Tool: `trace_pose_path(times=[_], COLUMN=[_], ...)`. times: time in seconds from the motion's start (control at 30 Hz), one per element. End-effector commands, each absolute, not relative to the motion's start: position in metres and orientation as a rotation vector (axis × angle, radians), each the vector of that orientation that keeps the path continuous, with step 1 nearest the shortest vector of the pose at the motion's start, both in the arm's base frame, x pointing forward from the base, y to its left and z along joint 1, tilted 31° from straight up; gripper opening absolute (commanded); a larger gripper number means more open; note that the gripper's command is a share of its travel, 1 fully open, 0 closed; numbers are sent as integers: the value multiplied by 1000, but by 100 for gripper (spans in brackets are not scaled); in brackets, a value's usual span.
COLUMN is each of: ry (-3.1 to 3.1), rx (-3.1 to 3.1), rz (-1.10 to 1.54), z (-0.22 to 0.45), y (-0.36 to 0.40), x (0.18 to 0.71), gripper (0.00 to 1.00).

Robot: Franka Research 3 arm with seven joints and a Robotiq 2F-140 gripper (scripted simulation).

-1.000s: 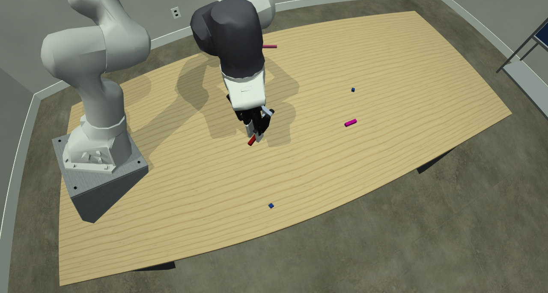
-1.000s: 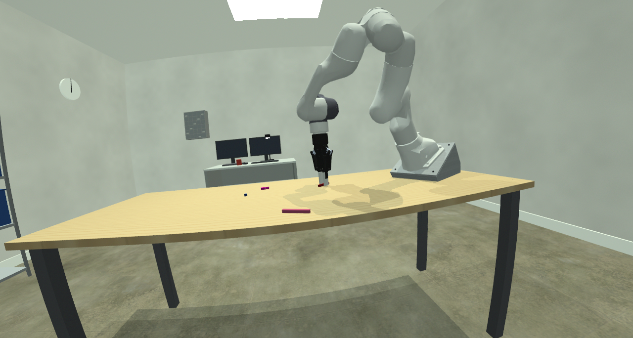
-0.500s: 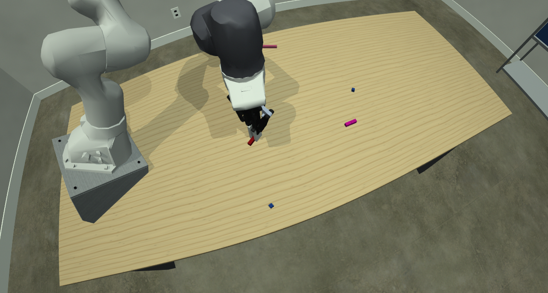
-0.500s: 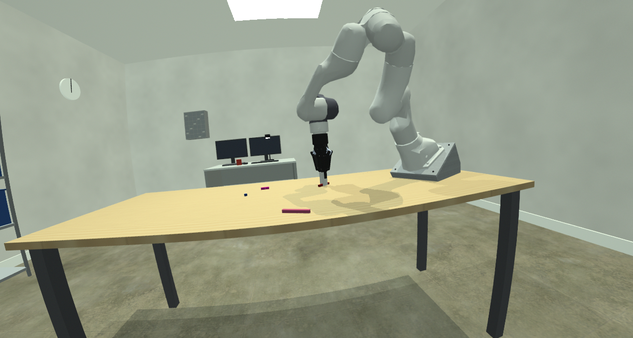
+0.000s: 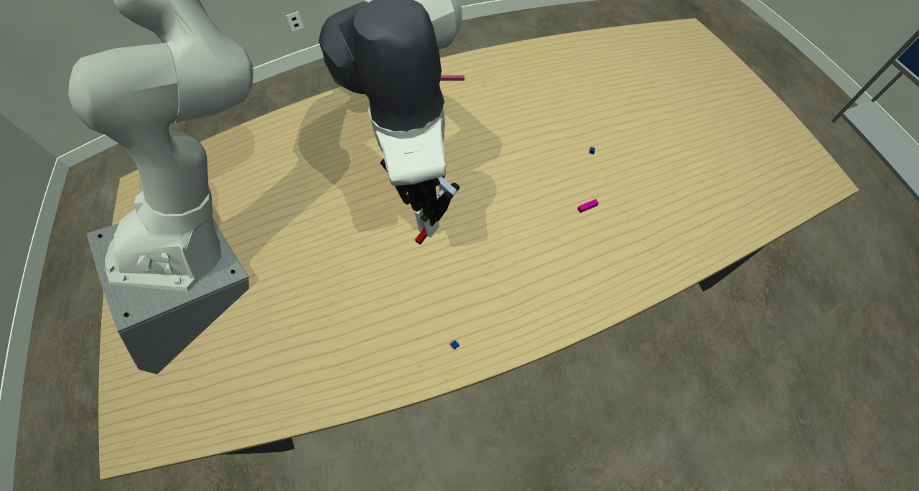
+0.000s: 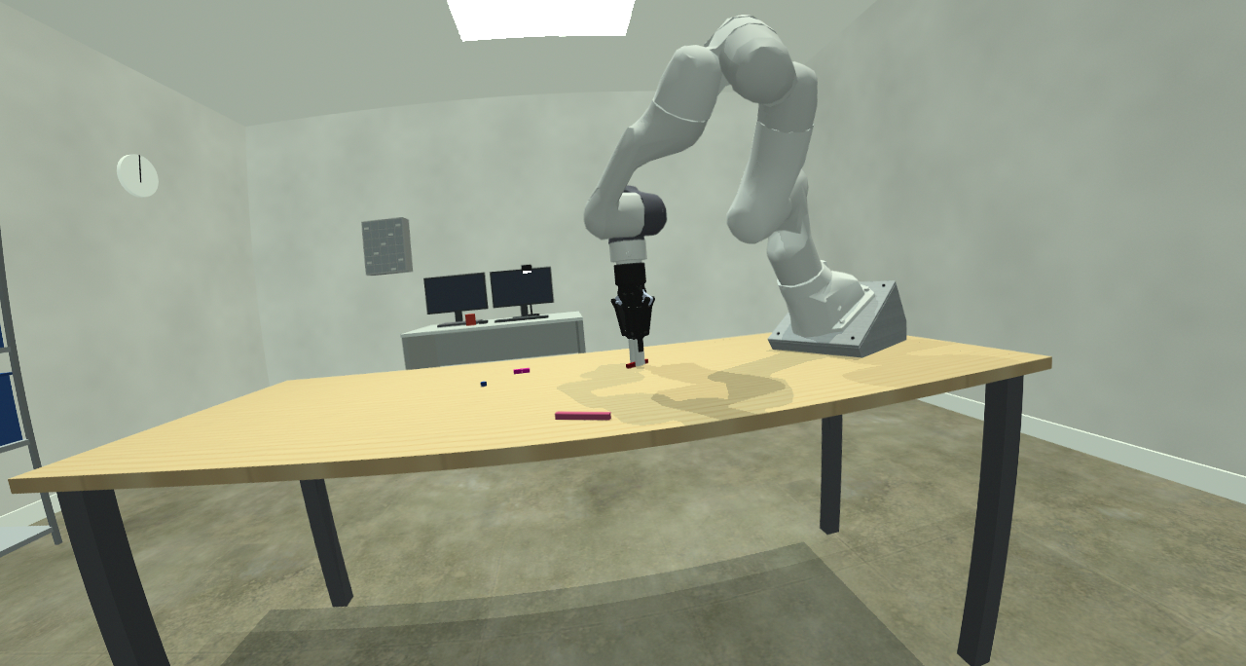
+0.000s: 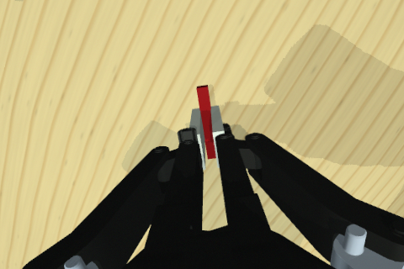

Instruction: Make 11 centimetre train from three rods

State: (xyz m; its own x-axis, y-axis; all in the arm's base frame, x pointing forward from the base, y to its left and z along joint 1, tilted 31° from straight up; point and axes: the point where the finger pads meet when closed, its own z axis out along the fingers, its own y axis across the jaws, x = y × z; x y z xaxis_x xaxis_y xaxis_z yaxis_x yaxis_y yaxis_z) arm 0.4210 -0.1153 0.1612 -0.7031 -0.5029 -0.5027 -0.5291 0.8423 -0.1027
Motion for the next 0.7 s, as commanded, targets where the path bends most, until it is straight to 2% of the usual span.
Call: trace_pose_path(times=[0.0,0.67], ry=[2488,2488], rx=[-758,-758], rz=[65,65], z=[162,176], y=[-115,-118], x=[422,414], gripper=[12,12])
